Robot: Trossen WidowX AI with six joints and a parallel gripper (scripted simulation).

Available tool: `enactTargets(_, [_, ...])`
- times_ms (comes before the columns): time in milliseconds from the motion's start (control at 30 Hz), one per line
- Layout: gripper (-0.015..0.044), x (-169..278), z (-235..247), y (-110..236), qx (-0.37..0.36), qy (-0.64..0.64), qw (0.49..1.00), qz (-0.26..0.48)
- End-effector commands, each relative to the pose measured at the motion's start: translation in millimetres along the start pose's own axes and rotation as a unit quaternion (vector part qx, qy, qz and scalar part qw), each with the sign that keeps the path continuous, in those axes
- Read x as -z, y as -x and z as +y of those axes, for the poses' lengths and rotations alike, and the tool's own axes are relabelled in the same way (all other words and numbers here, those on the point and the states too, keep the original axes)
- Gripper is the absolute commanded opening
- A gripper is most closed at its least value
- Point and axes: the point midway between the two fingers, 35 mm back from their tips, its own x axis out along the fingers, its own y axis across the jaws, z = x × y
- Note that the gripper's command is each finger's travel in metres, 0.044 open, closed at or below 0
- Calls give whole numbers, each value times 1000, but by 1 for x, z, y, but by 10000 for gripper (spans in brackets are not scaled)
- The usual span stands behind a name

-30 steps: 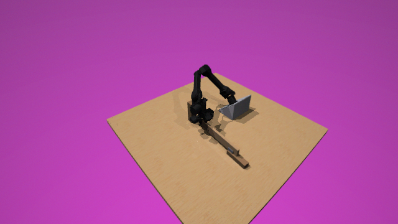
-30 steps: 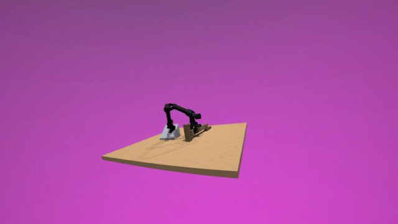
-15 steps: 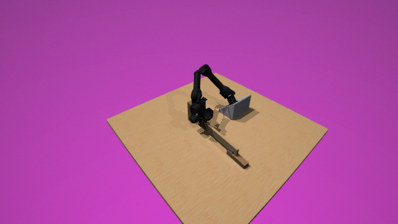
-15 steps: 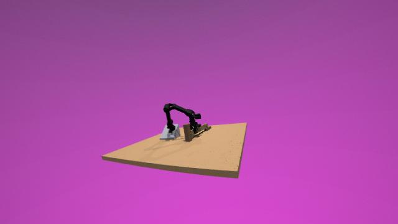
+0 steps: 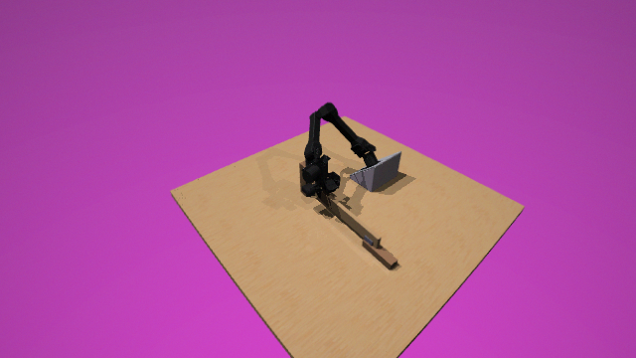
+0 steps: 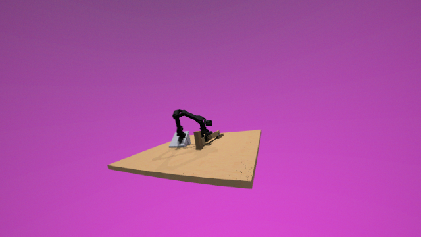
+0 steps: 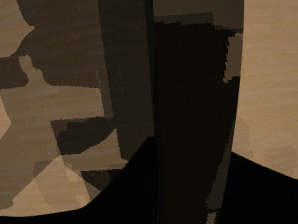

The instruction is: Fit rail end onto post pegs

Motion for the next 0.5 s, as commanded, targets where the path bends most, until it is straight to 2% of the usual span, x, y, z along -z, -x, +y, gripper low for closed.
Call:
enactTargets(0, [0, 2, -1, 1, 2, 1, 1000, 0])
enactTargets(467, [0, 6, -1, 0, 2, 1, 1000, 0])
